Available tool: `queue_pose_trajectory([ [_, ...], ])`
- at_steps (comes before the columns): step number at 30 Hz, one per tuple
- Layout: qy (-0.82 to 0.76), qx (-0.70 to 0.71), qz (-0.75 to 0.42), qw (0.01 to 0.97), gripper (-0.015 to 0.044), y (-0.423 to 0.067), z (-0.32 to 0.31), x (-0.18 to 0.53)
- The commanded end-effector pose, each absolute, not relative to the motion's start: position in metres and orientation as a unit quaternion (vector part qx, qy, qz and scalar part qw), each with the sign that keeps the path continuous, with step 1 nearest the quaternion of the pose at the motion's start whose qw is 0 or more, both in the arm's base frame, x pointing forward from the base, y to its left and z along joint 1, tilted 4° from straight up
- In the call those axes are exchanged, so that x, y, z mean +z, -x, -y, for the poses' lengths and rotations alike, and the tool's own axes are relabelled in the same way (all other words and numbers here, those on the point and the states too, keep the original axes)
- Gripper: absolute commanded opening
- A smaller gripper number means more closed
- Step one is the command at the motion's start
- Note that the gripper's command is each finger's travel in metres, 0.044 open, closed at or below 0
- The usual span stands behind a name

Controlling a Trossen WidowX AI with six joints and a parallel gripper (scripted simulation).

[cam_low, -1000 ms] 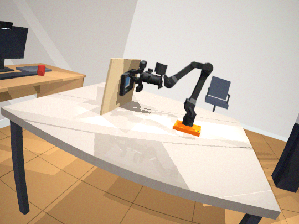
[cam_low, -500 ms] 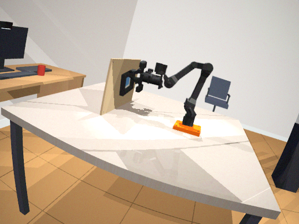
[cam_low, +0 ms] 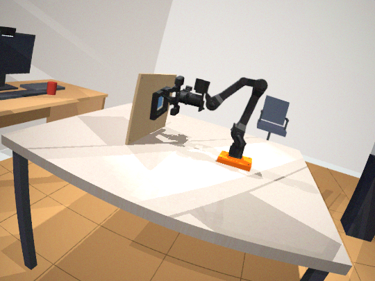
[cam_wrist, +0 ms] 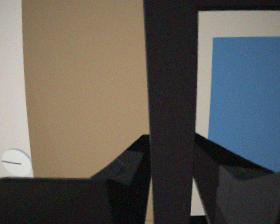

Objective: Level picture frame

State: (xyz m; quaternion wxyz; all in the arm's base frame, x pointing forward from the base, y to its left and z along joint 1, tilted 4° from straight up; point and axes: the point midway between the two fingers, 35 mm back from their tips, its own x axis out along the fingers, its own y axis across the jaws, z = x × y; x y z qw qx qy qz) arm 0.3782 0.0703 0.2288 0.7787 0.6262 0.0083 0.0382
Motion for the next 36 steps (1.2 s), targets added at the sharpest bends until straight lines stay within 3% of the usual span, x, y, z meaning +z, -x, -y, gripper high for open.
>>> queue_pose_trajectory([
  [1, -0.629, 0.047, 0.0, 0.776, 0.0, -0.3772, -0.0697, 0.2375],
  [36, -0.629, 0.047, 0.0, 0.776, 0.0, -0.3774, -0.0666, 0.2375],
])
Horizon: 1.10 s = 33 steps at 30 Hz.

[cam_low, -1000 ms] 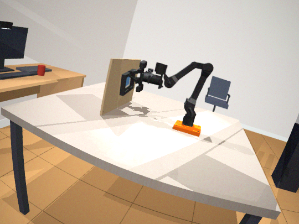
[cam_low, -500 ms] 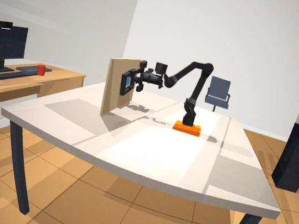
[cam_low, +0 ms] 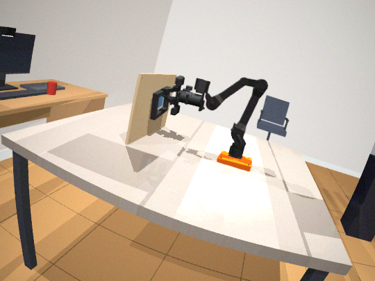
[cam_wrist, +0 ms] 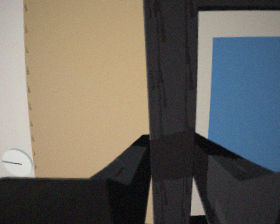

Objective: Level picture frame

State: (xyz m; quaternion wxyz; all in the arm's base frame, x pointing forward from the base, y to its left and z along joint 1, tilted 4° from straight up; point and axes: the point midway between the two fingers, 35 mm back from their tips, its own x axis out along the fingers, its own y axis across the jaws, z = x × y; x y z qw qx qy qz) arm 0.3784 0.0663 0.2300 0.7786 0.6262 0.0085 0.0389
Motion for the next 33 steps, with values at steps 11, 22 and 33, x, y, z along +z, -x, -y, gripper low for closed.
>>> queue_pose_trajectory([
  [11, -0.629, 0.047, 0.0, 0.776, 0.0, -0.3777, -0.066, 0.235],
  [22, -0.629, 0.047, 0.0, 0.776, 0.0, -0.3781, -0.0652, 0.2315],
  [33, -0.629, 0.047, 0.0, 0.776, 0.0, -0.3784, -0.0643, 0.2279],
])
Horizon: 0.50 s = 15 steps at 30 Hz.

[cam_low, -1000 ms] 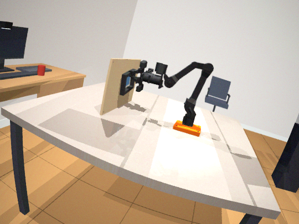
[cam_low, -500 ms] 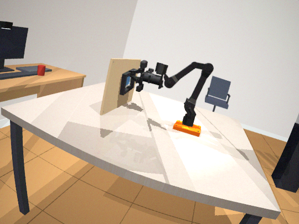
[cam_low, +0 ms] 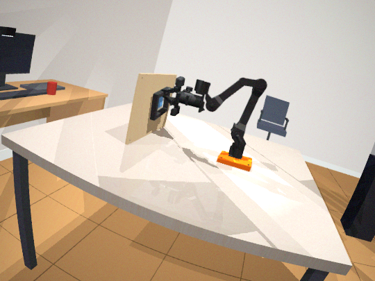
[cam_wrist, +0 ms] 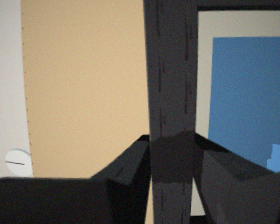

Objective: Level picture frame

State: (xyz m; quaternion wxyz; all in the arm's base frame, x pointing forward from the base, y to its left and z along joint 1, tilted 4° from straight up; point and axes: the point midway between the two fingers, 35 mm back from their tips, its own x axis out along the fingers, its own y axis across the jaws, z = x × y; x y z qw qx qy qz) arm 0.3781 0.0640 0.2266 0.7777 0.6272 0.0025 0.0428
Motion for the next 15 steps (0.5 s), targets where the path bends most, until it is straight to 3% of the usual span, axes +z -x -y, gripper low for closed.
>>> queue_pose_trajectory([
  [1, -0.629, 0.047, 0.0, 0.776, 0.0, -0.3784, -0.0642, 0.2276],
  [15, -0.627, 0.043, -0.001, 0.777, 0.0, -0.3783, -0.0632, 0.2248],
])
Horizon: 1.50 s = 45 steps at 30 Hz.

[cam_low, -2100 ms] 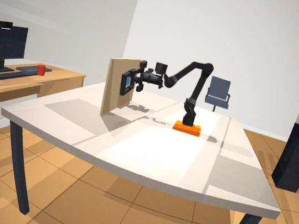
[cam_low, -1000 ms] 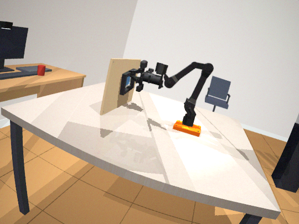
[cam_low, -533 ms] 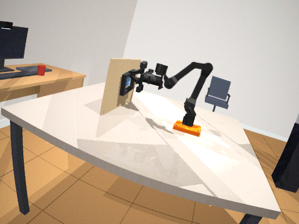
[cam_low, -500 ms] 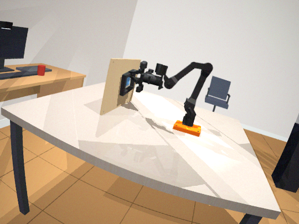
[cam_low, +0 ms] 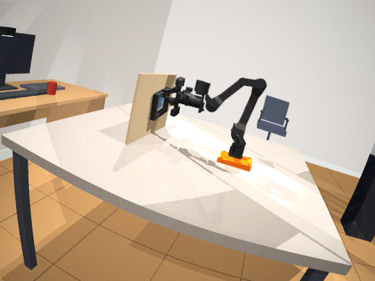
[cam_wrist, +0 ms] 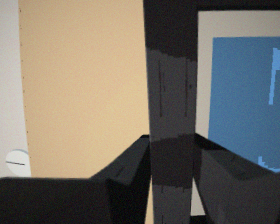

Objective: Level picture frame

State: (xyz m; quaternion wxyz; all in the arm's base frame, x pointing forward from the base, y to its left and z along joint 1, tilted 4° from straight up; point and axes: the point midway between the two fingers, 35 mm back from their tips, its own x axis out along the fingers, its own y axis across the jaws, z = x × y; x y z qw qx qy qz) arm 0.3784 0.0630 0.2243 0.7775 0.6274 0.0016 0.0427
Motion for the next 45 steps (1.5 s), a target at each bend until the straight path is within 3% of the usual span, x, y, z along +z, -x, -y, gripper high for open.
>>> queue_pose_trajectory([
  [1, -0.627, 0.043, -0.001, 0.777, 0.0, -0.3783, -0.0632, 0.2248],
  [40, -0.698, 0.043, -0.007, 0.715, 0.0, -0.3784, -0.0621, 0.2226],
  [45, -0.691, 0.042, -0.006, 0.722, 0.0131, -0.3783, -0.0621, 0.2228],
])
